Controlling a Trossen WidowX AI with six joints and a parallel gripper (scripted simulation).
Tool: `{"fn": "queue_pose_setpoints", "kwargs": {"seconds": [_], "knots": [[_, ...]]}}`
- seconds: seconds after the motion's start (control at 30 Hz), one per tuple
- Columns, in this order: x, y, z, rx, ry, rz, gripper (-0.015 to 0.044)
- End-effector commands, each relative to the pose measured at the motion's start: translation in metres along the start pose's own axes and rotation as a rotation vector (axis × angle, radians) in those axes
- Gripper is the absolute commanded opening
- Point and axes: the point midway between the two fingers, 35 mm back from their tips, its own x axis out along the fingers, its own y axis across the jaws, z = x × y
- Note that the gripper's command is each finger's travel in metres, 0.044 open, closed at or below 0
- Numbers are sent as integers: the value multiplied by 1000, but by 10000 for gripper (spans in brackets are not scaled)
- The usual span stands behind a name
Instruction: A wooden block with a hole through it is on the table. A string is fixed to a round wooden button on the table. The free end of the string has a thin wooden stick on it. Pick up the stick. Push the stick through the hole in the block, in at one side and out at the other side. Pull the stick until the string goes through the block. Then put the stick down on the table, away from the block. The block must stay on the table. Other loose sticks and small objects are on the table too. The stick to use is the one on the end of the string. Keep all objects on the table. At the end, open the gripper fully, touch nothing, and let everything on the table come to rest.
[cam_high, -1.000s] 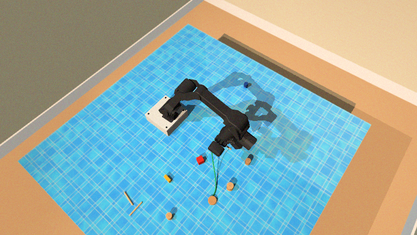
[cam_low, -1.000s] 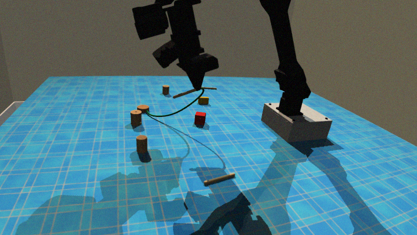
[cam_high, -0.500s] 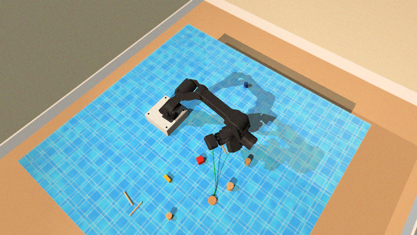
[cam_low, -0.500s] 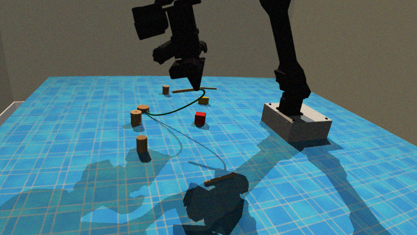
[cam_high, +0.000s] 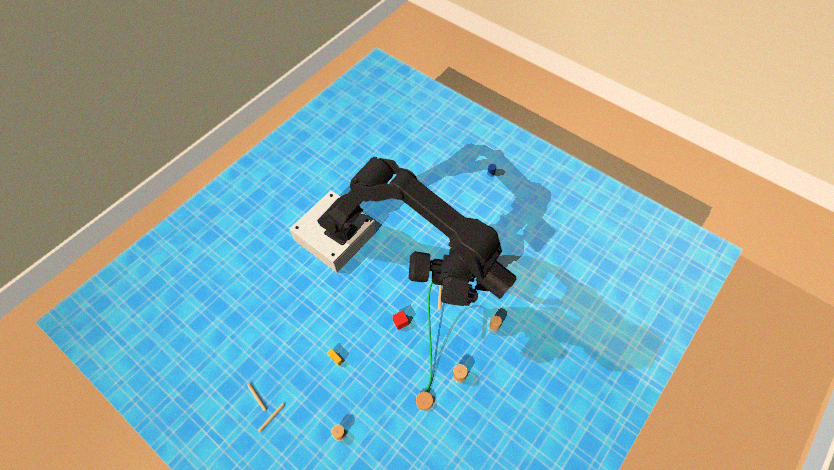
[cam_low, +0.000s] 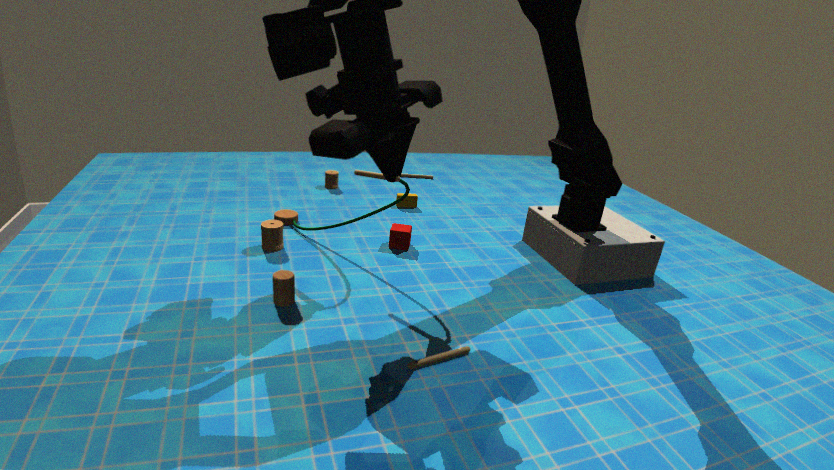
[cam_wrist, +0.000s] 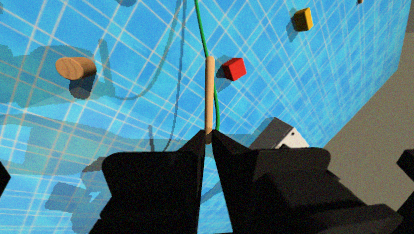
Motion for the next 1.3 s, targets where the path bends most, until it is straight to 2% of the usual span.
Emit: {"fn": "queue_pose_setpoints", "kwargs": {"seconds": [0.0, 1.27], "knots": [[0, 0, 0, 115, -6, -5, 0], [-1, 3, 0, 1424, -37, 7, 0]]}}
